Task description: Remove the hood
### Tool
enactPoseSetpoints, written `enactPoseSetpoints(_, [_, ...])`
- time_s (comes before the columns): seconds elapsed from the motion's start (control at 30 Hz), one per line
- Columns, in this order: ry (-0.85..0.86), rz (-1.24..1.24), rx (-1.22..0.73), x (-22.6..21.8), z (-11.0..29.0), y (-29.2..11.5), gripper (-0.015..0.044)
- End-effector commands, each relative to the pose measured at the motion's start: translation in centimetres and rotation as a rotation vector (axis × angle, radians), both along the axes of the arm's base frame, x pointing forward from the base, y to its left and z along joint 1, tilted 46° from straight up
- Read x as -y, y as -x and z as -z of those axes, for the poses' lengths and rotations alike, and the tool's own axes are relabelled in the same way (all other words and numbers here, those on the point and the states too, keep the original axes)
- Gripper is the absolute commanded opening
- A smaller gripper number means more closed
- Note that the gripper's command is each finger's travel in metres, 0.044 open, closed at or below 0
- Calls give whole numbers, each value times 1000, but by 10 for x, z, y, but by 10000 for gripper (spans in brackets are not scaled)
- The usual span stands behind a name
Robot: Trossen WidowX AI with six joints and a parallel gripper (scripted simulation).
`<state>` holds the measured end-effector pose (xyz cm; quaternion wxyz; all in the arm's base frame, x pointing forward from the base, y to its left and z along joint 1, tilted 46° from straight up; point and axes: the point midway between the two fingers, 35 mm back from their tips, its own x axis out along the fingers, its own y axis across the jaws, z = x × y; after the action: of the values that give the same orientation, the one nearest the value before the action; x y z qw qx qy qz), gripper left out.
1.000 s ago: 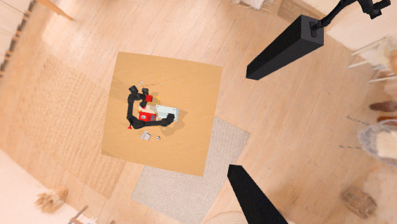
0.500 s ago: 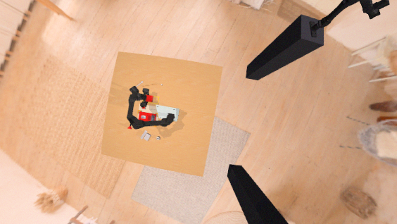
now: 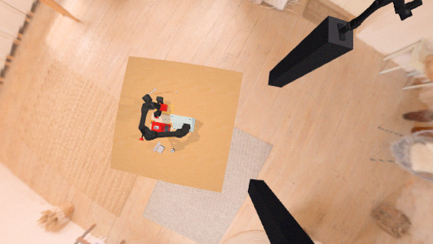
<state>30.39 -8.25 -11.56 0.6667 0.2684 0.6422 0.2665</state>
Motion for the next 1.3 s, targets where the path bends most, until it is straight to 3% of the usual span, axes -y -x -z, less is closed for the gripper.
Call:
enactPoseSetpoints(0.0, [-5,6,-3,-4,3,1,0])
enactPoseSetpoints(1.27, [-7,6,-3,-19,17,1,0])
